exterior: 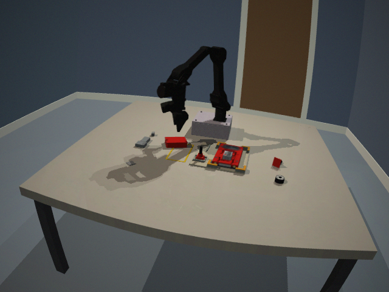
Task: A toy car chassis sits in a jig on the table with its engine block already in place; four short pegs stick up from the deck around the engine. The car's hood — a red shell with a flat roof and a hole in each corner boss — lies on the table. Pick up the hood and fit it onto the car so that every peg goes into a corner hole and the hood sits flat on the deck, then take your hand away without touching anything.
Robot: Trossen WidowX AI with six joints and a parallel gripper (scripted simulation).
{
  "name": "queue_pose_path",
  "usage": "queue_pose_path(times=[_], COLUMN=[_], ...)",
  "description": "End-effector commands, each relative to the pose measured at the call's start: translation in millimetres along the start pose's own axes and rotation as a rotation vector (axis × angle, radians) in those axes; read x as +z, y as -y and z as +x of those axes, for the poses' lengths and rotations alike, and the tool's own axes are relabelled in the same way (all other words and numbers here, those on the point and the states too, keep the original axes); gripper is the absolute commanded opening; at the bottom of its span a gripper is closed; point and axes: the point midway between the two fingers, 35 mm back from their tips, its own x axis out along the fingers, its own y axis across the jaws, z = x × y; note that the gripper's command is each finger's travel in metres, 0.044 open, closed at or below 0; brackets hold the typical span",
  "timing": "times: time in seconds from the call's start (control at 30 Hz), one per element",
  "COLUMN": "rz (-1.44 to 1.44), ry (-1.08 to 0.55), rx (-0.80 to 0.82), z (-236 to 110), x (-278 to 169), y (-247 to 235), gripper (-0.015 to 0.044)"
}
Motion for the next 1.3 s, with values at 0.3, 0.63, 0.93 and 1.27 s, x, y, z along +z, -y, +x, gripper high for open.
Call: queue_pose_path(times=[0.3,0.63,0.93,1.27], rz=[0.012,0.012,0.012,0.012], ry=[0.001,0.001,0.001,0.001], rx=[0.006,0.006,0.006,0.006], z=[9,18,26,35], x=[1,1,1,1], y=[-1,-1,-1,-1], gripper=[0.0440,0.0440,0.0440,0.0440])
